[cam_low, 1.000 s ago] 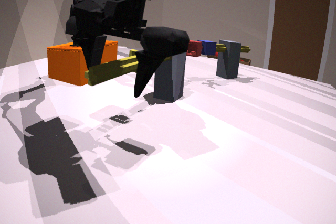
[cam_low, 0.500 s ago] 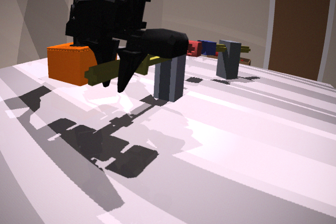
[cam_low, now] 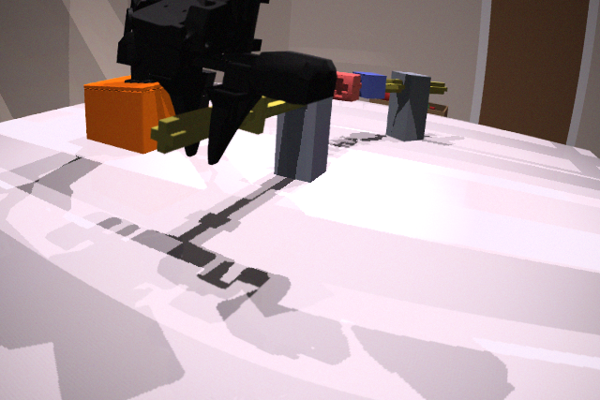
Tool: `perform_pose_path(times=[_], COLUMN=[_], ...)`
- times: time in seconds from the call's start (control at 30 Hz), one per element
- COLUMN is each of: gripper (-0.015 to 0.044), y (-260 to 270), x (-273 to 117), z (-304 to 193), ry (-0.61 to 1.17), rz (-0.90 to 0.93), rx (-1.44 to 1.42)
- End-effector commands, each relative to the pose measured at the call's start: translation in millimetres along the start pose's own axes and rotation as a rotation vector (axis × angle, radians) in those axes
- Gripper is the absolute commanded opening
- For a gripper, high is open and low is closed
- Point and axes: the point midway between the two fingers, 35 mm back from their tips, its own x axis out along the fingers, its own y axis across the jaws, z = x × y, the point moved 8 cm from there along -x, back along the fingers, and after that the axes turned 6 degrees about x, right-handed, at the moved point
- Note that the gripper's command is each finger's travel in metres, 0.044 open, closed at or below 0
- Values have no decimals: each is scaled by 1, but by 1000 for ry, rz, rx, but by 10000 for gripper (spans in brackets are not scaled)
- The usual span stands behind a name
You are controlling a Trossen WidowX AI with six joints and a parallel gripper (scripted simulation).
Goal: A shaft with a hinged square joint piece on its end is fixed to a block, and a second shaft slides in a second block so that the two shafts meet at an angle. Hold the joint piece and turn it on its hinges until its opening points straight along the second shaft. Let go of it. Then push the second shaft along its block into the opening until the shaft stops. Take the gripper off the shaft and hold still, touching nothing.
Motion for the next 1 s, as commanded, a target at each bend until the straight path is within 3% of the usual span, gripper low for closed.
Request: perform_pose_path(times=[0.0,0.73,0.97], gripper=[67,67,20], y=[0,-9,-8], x=[1,3,2], z=[0,4,3], ry=[-3,9,10], rz=[-3,115,93], rx=[5,5,3])
